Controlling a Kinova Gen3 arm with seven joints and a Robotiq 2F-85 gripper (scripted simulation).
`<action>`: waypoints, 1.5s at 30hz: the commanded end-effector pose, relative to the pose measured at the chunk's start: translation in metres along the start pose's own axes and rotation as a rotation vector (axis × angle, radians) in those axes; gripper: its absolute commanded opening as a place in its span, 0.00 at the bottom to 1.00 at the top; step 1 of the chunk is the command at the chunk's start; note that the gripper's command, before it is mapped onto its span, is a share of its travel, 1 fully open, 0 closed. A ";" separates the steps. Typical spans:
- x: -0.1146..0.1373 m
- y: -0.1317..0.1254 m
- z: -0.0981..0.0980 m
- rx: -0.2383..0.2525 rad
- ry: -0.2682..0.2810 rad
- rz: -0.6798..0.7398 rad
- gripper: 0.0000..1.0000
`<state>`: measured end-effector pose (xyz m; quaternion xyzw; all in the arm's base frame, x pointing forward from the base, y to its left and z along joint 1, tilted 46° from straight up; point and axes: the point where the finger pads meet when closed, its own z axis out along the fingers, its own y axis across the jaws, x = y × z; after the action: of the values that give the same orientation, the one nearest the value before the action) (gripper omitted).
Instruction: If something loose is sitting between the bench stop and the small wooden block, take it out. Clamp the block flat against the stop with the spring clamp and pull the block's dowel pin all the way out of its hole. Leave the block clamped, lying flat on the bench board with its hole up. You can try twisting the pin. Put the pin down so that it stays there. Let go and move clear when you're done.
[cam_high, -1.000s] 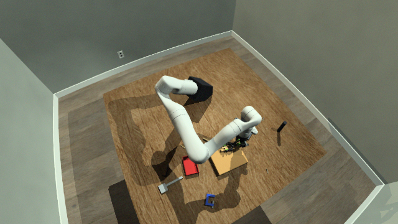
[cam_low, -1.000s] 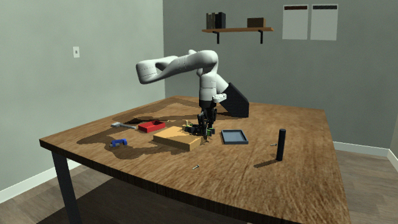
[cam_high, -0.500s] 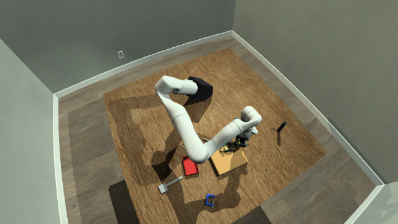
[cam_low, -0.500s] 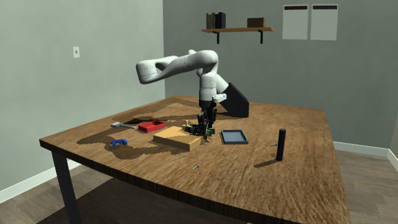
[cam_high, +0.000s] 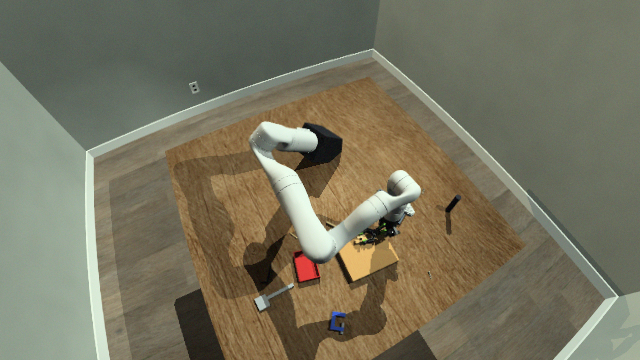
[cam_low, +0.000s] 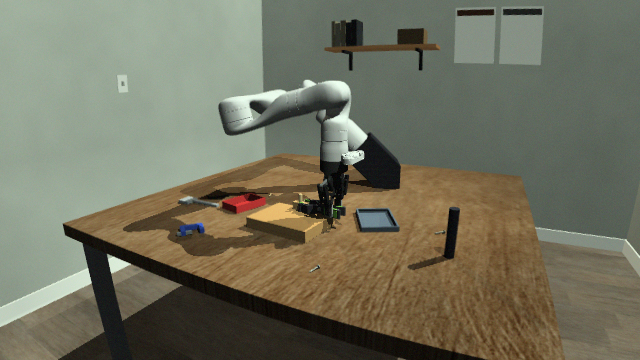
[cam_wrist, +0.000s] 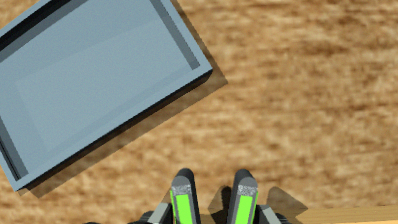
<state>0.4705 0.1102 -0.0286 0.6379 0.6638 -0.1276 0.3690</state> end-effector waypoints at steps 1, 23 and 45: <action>0.000 0.000 -0.001 -0.002 0.001 0.000 0.54; 0.000 0.000 -0.012 -0.002 0.001 0.000 0.54; 0.000 0.000 -0.052 -0.002 0.001 0.000 0.54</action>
<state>0.4552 0.1401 0.0039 0.6379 0.6637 -0.1277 0.3691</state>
